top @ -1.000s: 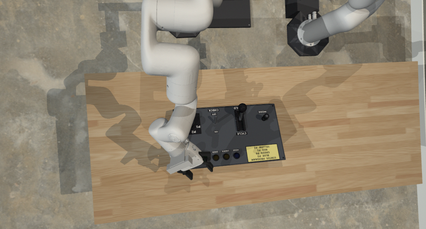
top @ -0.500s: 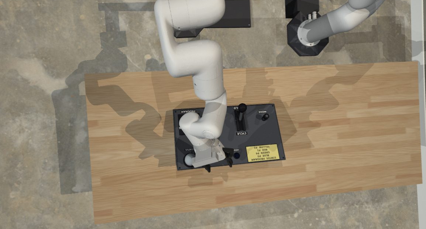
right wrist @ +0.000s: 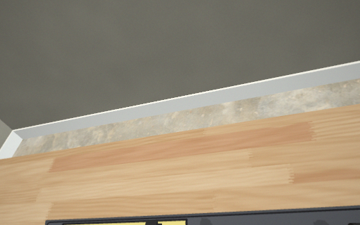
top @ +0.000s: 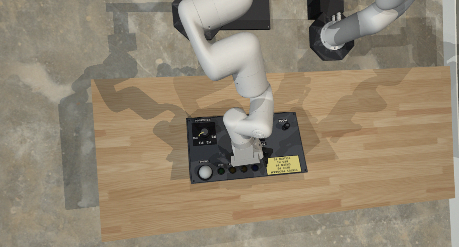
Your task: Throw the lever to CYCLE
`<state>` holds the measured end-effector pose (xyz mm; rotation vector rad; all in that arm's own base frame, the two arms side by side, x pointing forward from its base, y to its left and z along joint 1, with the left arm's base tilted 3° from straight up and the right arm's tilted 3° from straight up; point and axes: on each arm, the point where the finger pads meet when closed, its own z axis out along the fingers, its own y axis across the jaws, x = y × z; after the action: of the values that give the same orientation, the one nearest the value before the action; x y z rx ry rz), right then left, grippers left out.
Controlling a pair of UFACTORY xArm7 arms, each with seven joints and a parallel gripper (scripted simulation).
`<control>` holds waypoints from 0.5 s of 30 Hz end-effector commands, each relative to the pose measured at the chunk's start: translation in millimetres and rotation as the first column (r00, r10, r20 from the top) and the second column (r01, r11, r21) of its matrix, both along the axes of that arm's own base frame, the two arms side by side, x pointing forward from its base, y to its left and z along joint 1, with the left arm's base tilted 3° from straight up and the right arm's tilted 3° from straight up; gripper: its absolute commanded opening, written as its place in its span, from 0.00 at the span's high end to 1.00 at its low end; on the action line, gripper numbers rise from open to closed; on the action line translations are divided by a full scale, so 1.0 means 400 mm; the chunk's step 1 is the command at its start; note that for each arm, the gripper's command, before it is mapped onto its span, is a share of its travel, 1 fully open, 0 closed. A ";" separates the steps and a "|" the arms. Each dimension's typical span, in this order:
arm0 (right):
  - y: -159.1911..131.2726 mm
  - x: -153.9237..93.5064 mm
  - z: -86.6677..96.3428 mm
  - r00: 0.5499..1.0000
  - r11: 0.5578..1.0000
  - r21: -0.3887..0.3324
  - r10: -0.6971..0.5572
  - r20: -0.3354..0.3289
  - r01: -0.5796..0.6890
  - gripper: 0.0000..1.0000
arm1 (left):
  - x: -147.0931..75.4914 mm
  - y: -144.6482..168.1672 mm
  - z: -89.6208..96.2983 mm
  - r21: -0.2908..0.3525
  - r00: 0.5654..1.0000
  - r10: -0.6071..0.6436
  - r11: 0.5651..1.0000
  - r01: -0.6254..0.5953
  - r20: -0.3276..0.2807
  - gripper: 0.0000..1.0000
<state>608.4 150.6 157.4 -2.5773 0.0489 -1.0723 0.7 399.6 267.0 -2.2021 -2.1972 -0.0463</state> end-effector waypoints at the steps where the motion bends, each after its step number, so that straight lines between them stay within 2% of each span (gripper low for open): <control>1: 0.059 -0.057 0.001 0.998 0.999 -0.031 -0.032 -0.048 0.031 0.00 | 0.000 0.002 0.003 0.003 1.000 0.000 1.000 0.000 0.001 0.00; 6: 0.107 -0.122 -0.004 0.994 0.997 -0.064 -0.055 -0.097 0.049 0.00 | 0.000 0.002 0.003 0.003 1.000 0.000 1.000 0.000 0.001 0.00; 8: 0.107 -0.122 -0.004 0.994 0.997 -0.064 -0.055 -0.097 0.049 0.00 | 0.000 0.002 0.003 0.003 1.000 0.000 1.000 0.000 0.001 0.00; 9: 0.133 -0.163 -0.006 0.990 0.995 -0.085 -0.067 -0.125 0.057 0.00 | 0.000 0.002 0.003 0.003 1.000 0.000 1.000 0.000 0.001 0.00; 15: 0.171 -0.232 -0.008 0.982 0.990 -0.122 -0.087 -0.169 0.067 0.00 | 0.000 0.002 0.003 0.003 1.000 0.000 1.000 0.000 0.001 0.00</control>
<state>536.9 206.5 151.5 -2.7383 0.1203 -0.9561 0.7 399.6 267.0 -2.2021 -2.1972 -0.0463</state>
